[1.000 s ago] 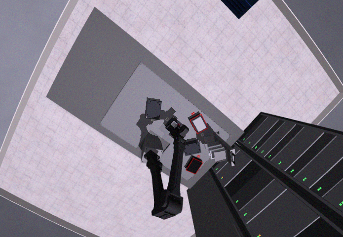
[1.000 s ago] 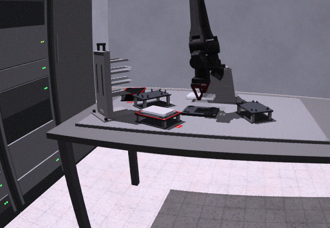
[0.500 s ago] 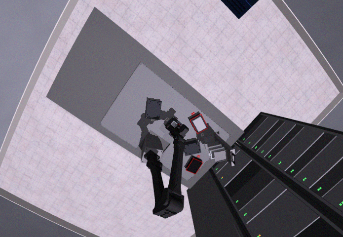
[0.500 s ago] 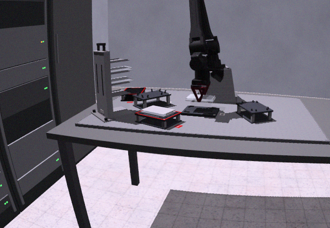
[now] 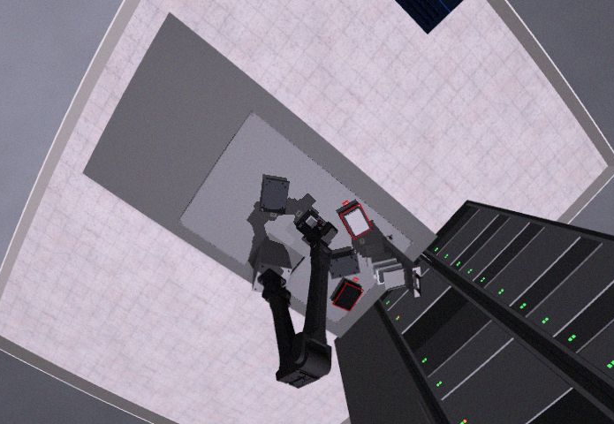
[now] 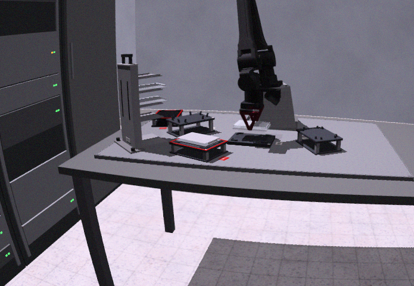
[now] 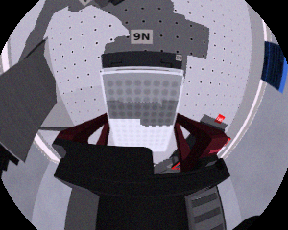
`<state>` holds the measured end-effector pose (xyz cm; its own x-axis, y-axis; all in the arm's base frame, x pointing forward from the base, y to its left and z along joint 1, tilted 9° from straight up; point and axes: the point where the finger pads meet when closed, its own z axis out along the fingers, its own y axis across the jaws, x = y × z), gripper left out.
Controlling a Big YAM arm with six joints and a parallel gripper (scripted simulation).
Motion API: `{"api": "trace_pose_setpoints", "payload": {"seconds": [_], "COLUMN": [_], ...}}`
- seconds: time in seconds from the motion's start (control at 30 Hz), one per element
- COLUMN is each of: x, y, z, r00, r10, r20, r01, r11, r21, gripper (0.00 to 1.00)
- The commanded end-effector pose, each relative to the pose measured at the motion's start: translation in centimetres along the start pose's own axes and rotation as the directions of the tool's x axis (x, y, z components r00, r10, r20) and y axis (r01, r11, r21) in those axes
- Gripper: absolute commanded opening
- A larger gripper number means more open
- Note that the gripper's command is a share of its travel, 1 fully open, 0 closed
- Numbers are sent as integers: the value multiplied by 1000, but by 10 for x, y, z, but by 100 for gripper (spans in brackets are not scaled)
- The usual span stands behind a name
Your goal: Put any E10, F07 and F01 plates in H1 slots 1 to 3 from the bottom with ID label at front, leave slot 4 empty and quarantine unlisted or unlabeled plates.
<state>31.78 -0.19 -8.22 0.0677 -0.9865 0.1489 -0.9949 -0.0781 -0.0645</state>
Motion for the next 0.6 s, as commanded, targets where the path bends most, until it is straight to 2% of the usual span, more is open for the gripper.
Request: {"api": "trace_pose_setpoints", "payload": {"seconds": [0.0,0.17,0.2,0.23,0.33,0.43,0.53,0.57], "x": [2,1,2,2,2,1,2,2], "y": [1,0,-7,-9,-1,0,-4,-2], "z": [4,6,-3,-2,9,11,9,12], "r00": [1000,1000,1000,1000,1000,1000,1000,1000], "r10": [0,-1,-1,1,0,-1,0,0], "r20": [4,4,4,4,4,4,4,4], "r01": [0,1,0,-1,0,1,0,0], "r11": [1000,1000,1000,999,1000,1000,1000,1000], "r21": [0,2,32,37,4,2,17,10], "gripper": [86,86,86,86,86,86,86,86]}}
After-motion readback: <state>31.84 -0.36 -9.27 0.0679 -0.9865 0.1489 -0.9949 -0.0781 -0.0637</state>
